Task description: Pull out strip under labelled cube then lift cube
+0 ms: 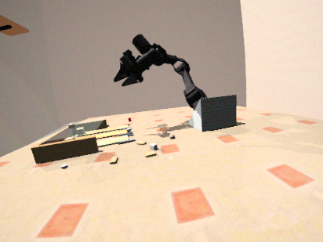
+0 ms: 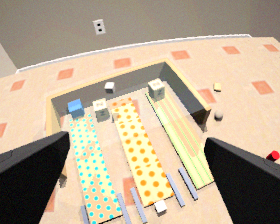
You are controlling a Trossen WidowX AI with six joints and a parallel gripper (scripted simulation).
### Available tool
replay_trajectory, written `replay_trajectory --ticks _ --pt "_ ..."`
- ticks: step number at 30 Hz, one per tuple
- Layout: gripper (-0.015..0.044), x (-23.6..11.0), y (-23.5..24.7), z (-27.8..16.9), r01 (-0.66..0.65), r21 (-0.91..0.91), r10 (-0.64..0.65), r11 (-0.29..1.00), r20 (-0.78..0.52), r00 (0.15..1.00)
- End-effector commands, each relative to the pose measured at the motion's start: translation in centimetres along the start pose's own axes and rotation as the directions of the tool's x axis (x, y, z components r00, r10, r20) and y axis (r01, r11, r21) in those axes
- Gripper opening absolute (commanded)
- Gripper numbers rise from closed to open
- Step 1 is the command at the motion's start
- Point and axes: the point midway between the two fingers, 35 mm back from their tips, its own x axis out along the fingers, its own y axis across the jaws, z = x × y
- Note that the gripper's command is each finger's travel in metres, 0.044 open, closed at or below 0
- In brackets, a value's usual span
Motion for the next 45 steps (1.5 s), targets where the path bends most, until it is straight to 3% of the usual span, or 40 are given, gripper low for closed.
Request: replay_trajectory --ticks 1,14,22,29,38,45 --pt "0.04 -0.5 0.4 -3.3 -0.013 -0.205 0.003 0.979 -0.049 0.999" --pt "0.04 -0.5 0.4 -3.3 -0.013 -0.205 0.003 0.979 -0.049 0.999" --pt "0.019 4.5 -1.5 -2.3 -0.029 -0.313 -0.065 0.949 -0.288 0.955" --pt "0.0006 9.1 -5.2 -2.9 -0.099 -0.362 -0.128 0.927 -0.552 0.824" --pt "0.0 12.3 -11.8 -5.2 -0.192 -0.322 -0.17 0.927 -0.818 0.549" --pt "0.0 12.5 -12.0 -5.4 -0.194 -0.32 -0.17 0.927 -0.823 0.543"
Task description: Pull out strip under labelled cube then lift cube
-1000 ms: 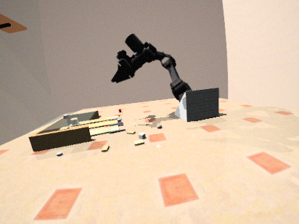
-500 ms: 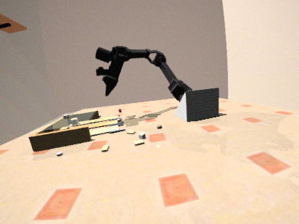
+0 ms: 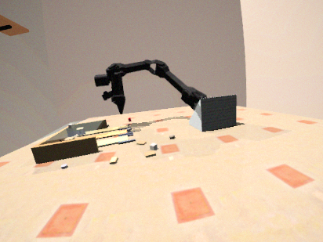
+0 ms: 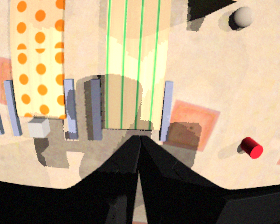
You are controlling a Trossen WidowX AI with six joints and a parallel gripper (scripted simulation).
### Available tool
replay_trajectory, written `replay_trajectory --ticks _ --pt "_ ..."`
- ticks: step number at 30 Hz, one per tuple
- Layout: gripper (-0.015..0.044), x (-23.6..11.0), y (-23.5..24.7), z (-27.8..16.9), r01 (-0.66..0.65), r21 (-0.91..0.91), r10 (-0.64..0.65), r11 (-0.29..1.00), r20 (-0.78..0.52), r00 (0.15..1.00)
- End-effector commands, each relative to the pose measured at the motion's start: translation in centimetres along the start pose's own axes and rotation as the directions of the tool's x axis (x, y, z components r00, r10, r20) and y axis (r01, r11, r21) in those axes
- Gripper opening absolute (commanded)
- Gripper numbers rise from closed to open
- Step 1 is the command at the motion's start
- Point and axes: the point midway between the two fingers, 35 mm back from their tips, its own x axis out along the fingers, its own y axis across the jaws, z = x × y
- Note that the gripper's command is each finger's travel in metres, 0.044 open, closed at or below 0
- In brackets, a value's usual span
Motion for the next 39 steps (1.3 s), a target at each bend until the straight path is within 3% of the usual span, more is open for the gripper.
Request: replay_trajectory --ticks 1,39 --pt "0.0 0.3 0.2 0.1 -0.008 -0.006 0.007 1.0 -0.006 1.0" --pt "0.0 6.5 0.2 0.4 -0.005 -0.006 0.005 1.0 -0.006 1.0"
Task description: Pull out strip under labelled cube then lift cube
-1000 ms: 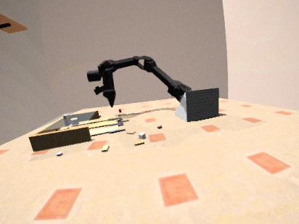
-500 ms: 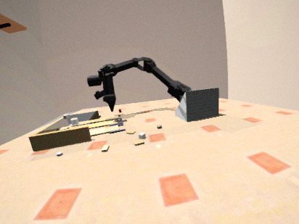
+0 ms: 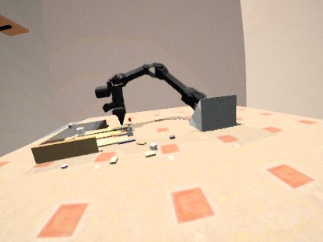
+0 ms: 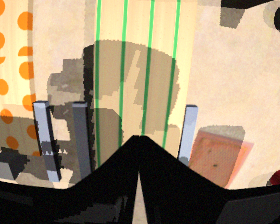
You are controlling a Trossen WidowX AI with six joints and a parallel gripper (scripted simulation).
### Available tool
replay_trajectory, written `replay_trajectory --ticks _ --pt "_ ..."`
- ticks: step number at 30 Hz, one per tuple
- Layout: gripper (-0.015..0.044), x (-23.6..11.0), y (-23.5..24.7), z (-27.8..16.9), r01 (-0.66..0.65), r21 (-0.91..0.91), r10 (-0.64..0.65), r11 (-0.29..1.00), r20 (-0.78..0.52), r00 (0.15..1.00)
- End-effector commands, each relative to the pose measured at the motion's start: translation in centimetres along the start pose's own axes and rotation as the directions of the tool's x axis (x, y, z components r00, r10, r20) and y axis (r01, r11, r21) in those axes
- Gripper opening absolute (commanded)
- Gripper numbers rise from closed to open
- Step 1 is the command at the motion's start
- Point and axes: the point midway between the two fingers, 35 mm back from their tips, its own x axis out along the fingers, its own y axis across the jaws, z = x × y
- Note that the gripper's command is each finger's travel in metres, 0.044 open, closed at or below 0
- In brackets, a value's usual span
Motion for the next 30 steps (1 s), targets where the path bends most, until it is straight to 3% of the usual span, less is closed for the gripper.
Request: replay_trajectory --ticks 1,30 --pt "0.0 0.81 0.0 -0.19 -0.004 -0.002 0.004 1.0 -0.007 1.0" --pt "0.0 1.17 -0.03 -0.21 -0.004 -0.002 0.004 1.0 -0.007 1.0"
